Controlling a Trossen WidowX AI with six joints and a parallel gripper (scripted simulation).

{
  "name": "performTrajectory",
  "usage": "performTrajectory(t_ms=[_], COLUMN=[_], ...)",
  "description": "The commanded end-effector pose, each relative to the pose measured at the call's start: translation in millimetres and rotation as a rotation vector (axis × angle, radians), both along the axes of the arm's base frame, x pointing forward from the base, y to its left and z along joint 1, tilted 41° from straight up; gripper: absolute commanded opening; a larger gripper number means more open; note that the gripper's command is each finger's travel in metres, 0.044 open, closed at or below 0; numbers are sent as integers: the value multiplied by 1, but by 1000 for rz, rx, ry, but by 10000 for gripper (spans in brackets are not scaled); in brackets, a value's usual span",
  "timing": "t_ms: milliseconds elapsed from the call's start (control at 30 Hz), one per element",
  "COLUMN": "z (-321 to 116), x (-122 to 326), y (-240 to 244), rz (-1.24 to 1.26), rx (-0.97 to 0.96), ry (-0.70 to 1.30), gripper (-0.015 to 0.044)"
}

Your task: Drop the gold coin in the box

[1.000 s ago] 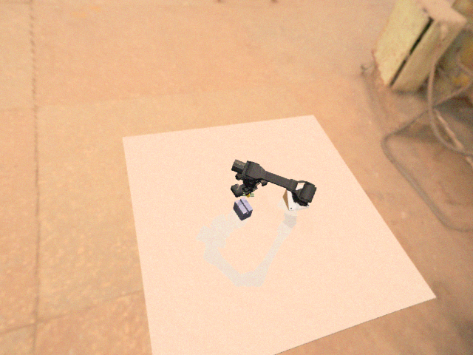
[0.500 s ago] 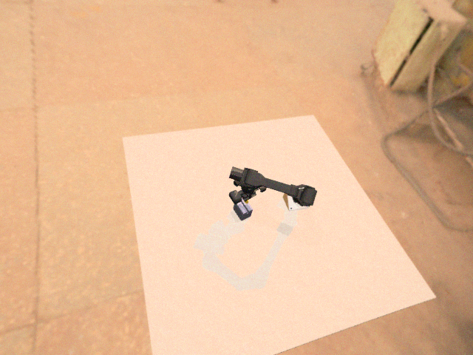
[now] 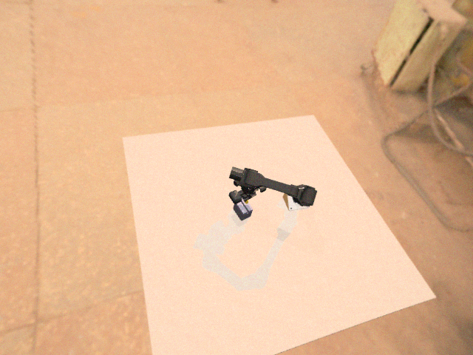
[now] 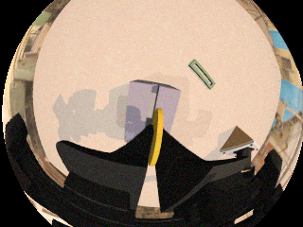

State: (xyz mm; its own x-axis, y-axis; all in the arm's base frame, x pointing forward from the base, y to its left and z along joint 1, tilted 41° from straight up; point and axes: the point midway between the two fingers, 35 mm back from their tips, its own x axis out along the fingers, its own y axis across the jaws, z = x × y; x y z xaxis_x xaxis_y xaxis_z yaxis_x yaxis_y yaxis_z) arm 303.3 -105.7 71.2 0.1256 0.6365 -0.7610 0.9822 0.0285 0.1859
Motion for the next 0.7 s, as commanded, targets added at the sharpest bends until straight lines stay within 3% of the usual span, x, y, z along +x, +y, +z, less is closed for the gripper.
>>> performTrajectory(t_ms=[0, 667], z=[1, 3], x=[1, 2], y=[2, 6], rz=[2, -5], rx=[0, 1], ry=[0, 6], gripper=[0, 0])
